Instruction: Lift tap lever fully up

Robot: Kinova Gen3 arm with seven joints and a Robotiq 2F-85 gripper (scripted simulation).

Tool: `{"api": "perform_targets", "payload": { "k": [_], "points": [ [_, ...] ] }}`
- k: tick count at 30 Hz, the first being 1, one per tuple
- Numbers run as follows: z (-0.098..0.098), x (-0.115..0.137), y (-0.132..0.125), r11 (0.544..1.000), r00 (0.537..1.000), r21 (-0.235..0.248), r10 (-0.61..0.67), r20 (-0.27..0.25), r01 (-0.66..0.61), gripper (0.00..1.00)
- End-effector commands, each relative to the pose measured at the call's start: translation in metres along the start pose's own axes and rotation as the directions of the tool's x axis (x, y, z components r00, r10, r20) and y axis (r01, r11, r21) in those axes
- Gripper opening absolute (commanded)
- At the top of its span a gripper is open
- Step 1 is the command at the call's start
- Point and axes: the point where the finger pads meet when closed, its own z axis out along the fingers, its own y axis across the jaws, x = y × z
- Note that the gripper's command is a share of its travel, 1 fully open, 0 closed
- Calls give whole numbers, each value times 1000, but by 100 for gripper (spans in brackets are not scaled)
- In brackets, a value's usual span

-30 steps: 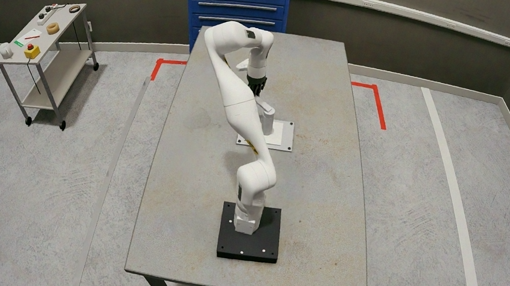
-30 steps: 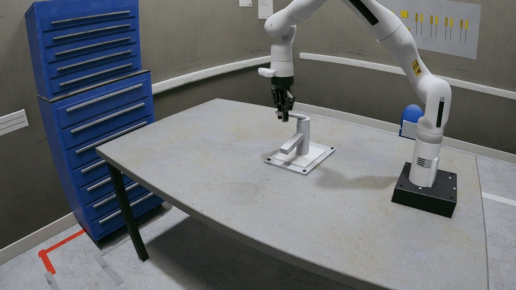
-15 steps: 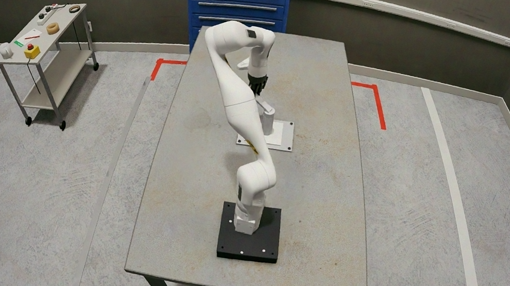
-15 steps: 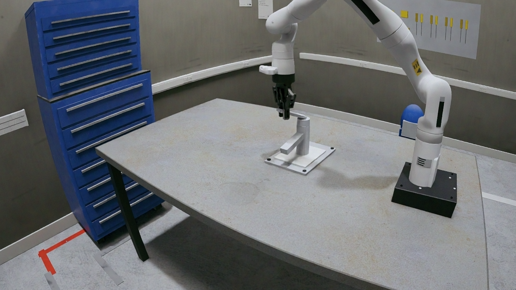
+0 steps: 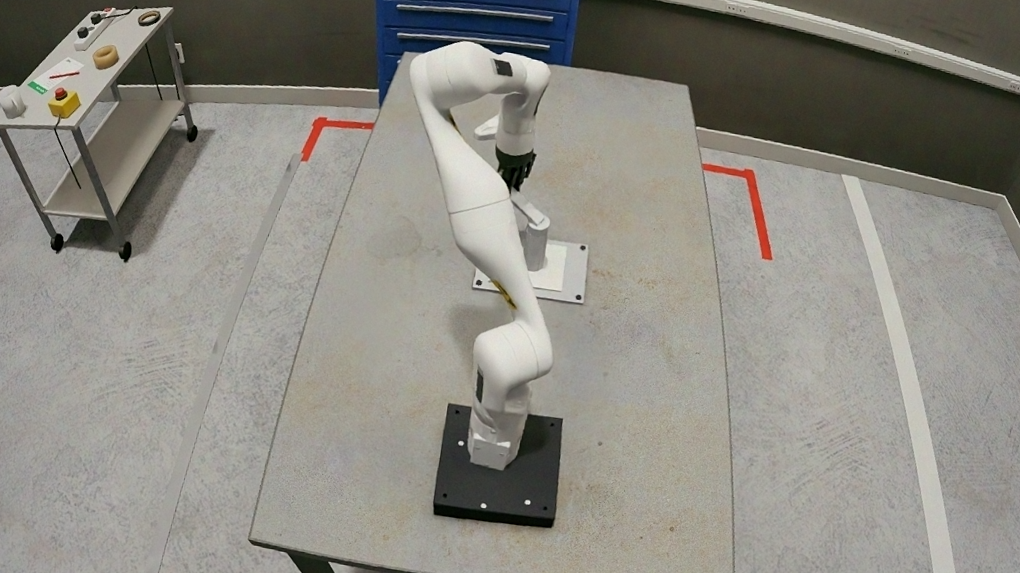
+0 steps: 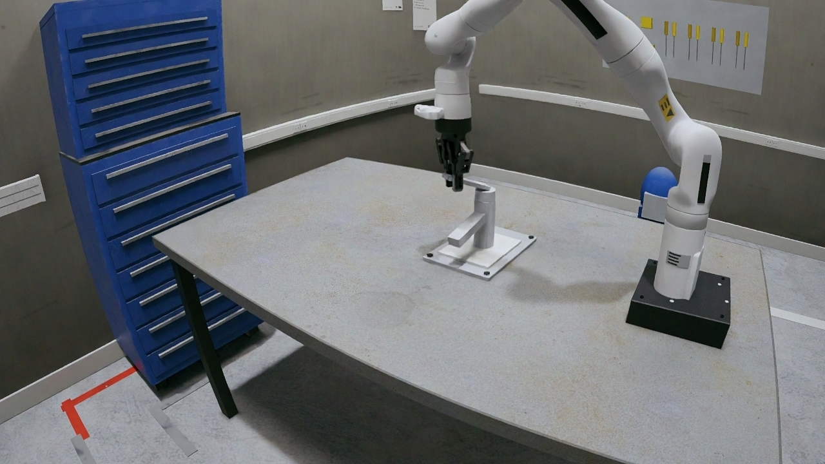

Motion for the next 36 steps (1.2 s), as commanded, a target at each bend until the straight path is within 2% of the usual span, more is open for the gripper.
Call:
{"api": "perform_targets", "payload": {
  "k": [1, 36],
  "points": [
    [-4, -2, 1, 1000, 1000, -1, 3, -2, -3, 10],
    [-8, -4, 1, 1000, 1000, -1, 3, -2, -3, 10]
  ]
}}
